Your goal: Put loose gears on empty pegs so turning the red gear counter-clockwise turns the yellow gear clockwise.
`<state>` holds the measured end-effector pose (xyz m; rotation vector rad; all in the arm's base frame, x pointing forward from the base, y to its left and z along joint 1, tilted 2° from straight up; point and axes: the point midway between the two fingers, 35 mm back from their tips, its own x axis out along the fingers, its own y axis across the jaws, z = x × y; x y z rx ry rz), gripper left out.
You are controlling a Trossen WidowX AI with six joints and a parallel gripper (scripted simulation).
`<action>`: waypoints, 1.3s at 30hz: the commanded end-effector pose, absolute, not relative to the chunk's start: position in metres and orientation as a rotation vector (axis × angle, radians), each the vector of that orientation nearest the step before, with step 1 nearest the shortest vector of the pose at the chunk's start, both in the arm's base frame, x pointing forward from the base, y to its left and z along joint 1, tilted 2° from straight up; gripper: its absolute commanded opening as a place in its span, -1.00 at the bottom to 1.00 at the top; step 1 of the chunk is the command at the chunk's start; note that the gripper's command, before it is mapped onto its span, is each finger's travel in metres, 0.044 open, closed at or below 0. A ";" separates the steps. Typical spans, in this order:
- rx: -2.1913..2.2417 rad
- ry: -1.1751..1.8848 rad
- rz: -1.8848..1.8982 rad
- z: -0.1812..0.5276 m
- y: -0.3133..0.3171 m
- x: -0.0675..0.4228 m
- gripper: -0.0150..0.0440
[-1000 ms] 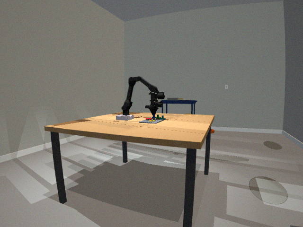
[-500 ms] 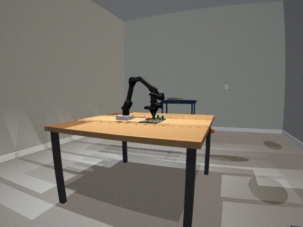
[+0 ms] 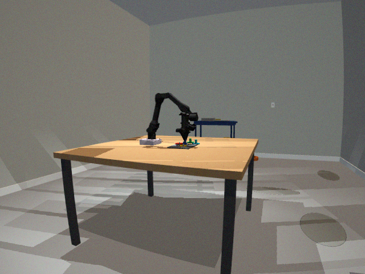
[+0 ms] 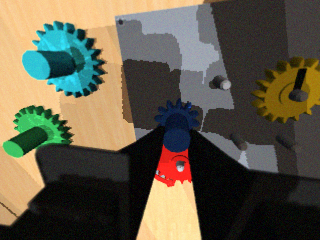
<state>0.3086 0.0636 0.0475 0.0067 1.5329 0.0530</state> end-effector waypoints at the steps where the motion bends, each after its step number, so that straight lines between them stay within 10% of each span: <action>1: -0.057 1.529 0.117 0.046 0.063 0.309 -0.49; 21: 0.276 1.526 -0.204 0.044 0.064 0.309 -0.49; 27: 0.222 1.530 -0.152 0.045 0.064 0.309 -0.02; 39: 0.145 1.533 -0.077 0.093 0.062 0.307 -0.02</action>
